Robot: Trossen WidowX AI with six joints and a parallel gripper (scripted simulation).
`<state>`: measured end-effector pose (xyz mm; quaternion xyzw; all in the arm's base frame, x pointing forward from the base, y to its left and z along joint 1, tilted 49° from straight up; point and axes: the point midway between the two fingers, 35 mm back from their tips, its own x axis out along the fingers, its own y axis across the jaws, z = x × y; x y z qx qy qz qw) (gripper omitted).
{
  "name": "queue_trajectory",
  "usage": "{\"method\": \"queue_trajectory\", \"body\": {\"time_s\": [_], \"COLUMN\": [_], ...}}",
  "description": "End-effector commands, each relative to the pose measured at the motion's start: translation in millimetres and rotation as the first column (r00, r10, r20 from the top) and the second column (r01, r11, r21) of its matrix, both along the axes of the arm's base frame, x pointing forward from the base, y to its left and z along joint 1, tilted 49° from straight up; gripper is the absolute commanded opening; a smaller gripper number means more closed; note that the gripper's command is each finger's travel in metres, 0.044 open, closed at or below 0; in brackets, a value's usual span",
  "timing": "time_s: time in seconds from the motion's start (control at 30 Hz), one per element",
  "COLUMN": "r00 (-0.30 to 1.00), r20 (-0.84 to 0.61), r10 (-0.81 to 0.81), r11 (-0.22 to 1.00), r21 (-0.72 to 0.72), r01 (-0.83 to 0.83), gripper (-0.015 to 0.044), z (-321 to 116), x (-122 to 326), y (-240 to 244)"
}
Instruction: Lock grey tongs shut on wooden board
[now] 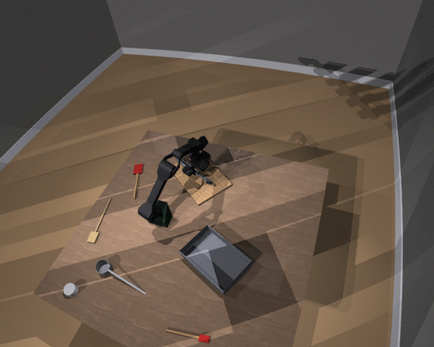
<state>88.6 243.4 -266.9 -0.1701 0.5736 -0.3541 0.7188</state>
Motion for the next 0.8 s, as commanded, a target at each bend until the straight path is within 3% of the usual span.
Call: {"method": "queue_trajectory", "body": {"time_s": [0.0, 0.07, 0.27, 0.63, 0.77], "r00": [1.0, 1.0, 1.0, 1.0, 1.0], "r20": [0.0, 0.0, 0.003, 0.025, 0.026], "r10": [0.0, 0.0, 0.002, 0.014, 0.015], "r11": [1.0, 1.0, 1.0, 0.999, 0.999], "r21": [0.001, 0.001, -0.001, -0.035, -0.039], "r01": [0.0, 0.0, -0.002, -0.013, -0.014], "gripper": [0.0401, 0.044, 0.044, 0.044, 0.044], "z": [-0.1, -0.1, 11.8, 135.2, 145.0], "x": [0.0, 0.0, 10.0, 106.0, 112.9], "y": [0.3, 0.3, 7.0, 36.1, 35.9]}}
